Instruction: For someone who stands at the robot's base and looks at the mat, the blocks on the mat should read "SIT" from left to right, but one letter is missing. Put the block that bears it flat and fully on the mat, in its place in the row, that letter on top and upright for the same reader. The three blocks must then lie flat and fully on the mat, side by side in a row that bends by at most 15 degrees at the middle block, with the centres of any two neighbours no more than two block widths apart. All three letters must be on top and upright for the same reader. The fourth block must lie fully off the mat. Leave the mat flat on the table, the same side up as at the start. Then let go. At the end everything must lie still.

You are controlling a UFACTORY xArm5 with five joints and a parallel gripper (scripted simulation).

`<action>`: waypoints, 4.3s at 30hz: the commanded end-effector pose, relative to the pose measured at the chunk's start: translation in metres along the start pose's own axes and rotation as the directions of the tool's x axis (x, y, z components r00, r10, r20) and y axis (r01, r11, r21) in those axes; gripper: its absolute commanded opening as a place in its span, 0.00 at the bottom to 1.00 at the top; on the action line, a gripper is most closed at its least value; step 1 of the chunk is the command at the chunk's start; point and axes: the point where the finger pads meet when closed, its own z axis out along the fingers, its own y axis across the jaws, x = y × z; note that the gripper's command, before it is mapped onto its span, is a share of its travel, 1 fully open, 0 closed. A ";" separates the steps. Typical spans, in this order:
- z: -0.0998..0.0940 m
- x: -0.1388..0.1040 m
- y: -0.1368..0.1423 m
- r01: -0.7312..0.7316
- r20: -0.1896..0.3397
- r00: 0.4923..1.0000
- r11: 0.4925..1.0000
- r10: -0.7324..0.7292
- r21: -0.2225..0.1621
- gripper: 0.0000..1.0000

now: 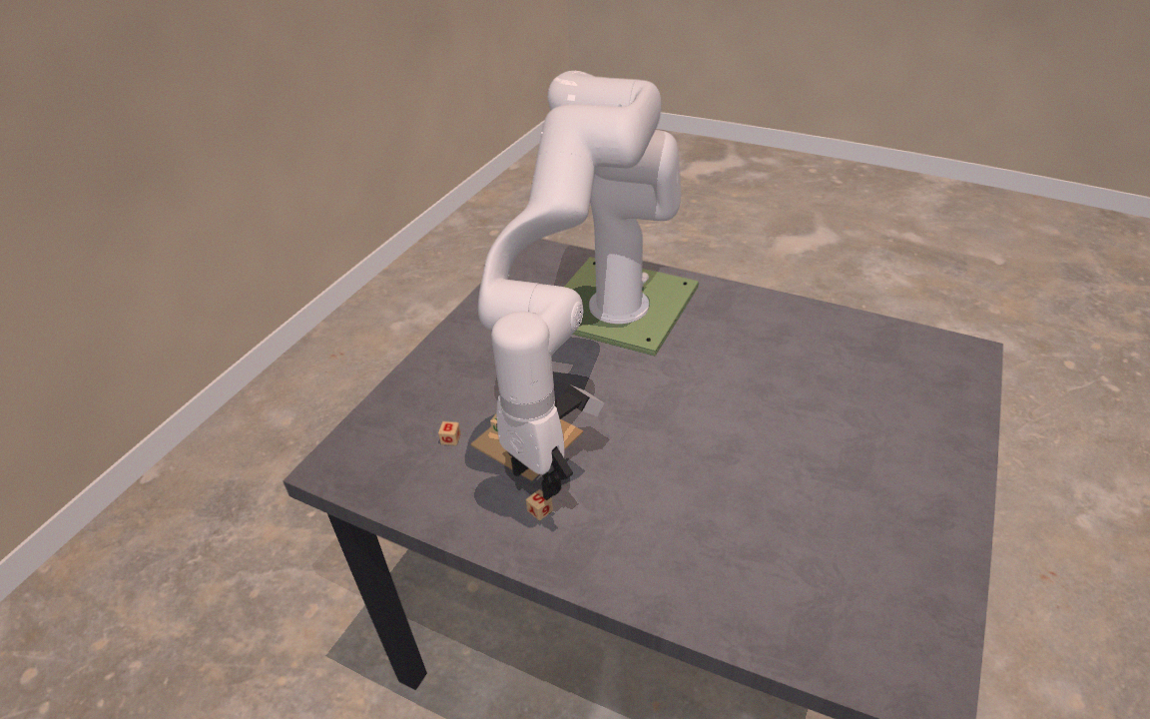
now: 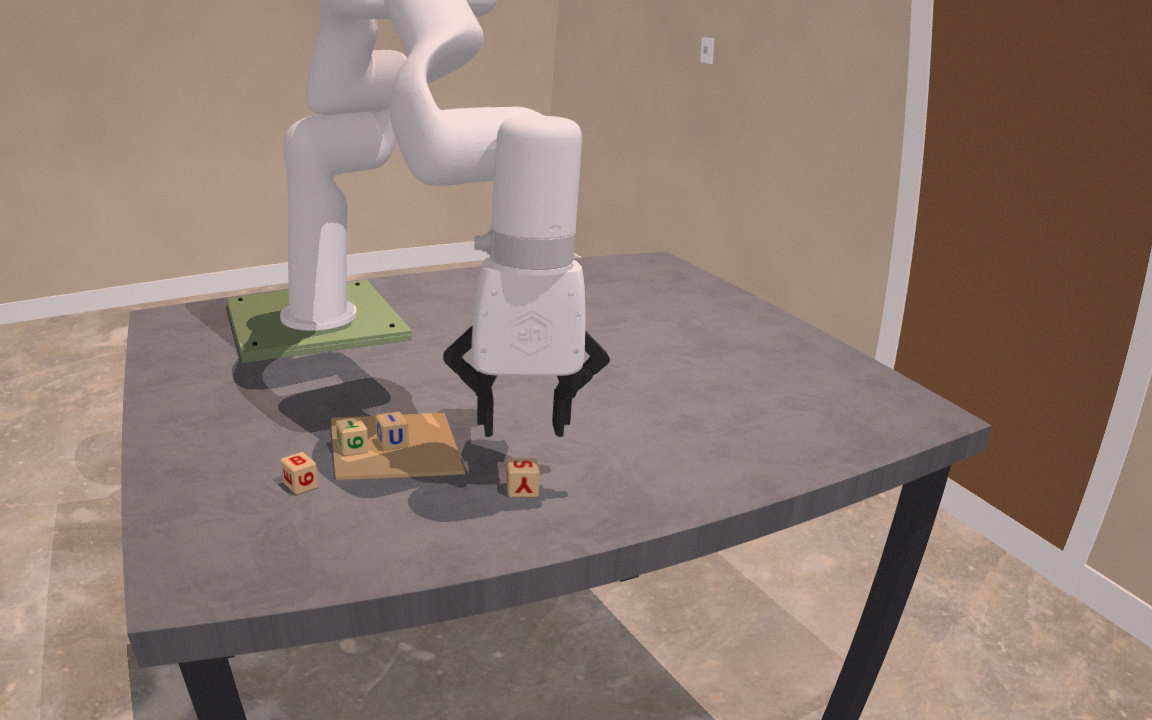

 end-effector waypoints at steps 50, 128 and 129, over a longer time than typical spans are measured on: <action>0.027 -0.001 0.001 0.000 0.004 1.000 1.000 0.000 -0.002 0.69; 0.034 -0.003 0.002 0.000 0.004 1.000 1.000 0.000 -0.002 0.69; 0.035 -0.003 0.002 0.000 0.004 1.000 1.000 0.000 -0.002 0.69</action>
